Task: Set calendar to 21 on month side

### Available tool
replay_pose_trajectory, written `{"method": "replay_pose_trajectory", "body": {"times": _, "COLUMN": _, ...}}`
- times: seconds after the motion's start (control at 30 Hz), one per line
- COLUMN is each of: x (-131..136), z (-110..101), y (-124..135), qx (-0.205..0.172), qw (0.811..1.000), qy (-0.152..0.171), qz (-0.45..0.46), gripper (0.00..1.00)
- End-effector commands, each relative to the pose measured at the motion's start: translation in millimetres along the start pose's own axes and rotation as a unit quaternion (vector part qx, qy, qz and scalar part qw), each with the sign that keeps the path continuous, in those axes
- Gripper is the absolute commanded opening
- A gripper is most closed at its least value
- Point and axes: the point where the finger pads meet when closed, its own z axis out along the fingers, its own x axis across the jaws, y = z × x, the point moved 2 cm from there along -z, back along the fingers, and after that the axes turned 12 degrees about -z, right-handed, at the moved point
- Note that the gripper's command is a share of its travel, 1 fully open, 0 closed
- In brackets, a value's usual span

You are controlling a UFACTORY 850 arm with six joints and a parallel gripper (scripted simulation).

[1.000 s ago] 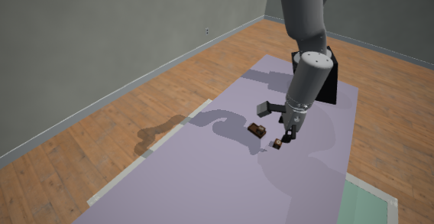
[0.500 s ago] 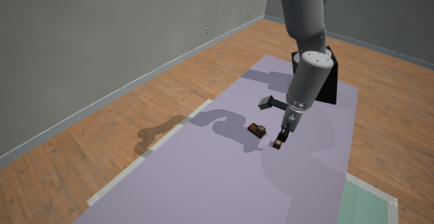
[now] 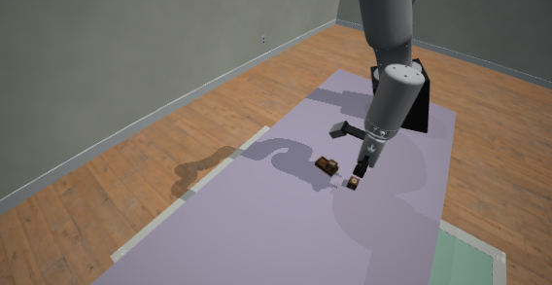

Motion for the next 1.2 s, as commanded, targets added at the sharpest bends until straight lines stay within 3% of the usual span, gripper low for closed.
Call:
{"method": "replay_pose_trajectory", "body": {"times": 0.0, "x": -0.7, "z": -0.5, "y": -0.1, "qx": 0.0, "qw": 1.0, "qy": -0.001, "qz": 0.0, "gripper": 0.47}}
{"method": "replay_pose_trajectory", "body": {"times": 1.17, "x": -0.5, "z": 4.3, "y": 0.0, "qx": 0.0, "qw": 1.0, "qy": -0.002, "qz": 0.0, "gripper": 0.47}}
